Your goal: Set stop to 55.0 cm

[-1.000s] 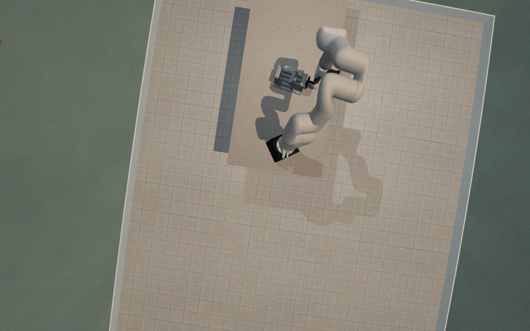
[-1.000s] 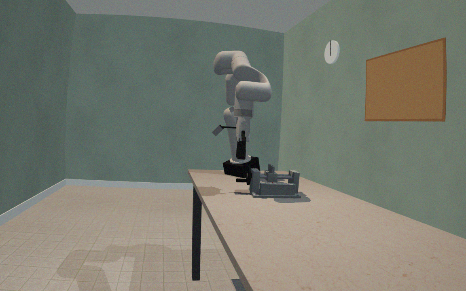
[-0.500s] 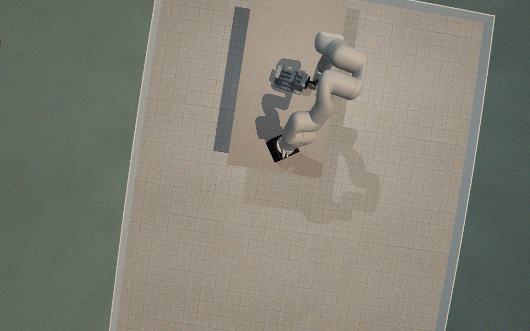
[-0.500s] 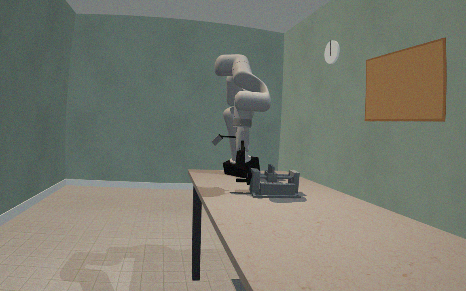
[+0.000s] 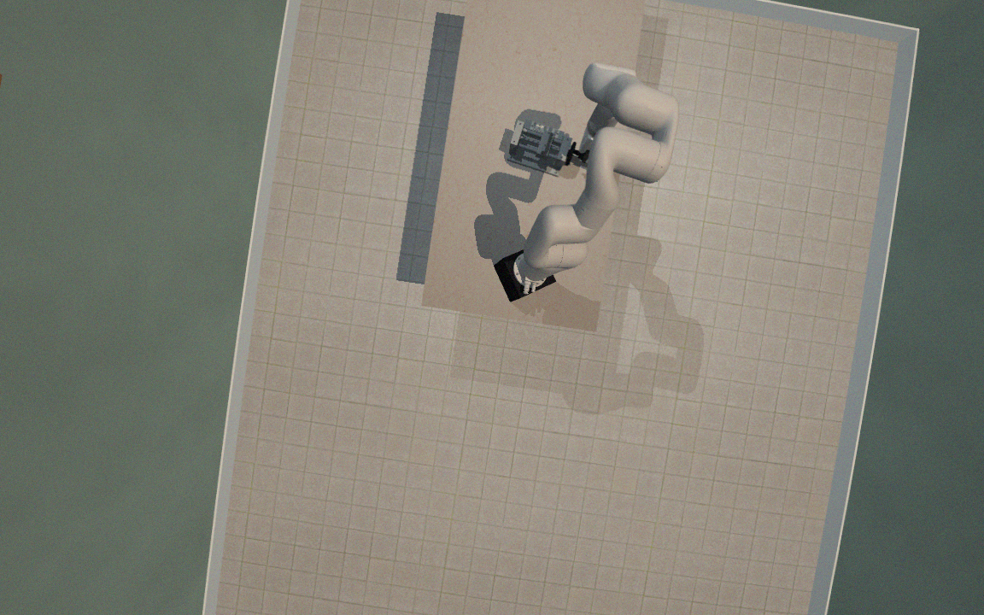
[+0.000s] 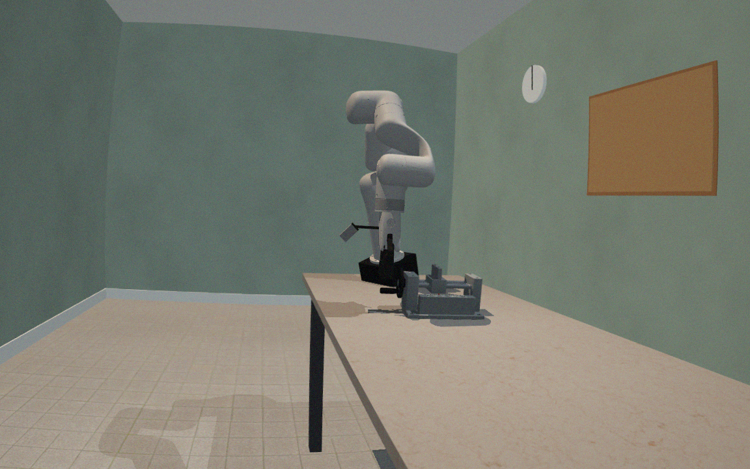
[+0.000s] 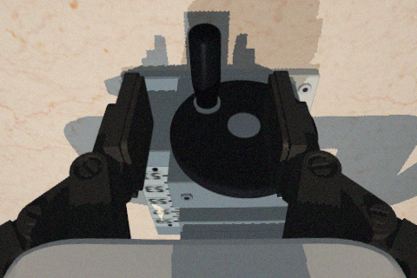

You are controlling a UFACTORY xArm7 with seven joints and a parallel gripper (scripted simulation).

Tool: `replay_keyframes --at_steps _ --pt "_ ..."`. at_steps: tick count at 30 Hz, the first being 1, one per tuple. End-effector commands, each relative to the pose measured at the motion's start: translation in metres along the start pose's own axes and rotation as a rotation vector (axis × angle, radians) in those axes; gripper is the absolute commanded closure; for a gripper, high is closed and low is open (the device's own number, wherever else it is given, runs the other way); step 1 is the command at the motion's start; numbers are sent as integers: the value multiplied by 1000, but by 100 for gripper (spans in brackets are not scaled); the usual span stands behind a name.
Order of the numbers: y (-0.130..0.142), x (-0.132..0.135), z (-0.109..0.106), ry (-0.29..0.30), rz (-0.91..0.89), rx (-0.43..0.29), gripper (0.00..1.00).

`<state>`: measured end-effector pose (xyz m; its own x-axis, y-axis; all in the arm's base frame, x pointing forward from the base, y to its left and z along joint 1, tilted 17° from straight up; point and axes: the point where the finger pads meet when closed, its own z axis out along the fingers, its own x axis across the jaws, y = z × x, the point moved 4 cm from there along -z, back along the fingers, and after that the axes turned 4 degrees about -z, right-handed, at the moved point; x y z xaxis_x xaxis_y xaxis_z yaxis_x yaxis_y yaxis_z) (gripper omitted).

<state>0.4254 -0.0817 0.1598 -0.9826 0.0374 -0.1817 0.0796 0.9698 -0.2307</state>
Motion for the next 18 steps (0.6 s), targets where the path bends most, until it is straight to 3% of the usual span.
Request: replay_keyframes --at_steps 1,18 --pt "0 -1 12 -3 0 -1 43" --pt "0 -1 51 -3 0 -1 43"
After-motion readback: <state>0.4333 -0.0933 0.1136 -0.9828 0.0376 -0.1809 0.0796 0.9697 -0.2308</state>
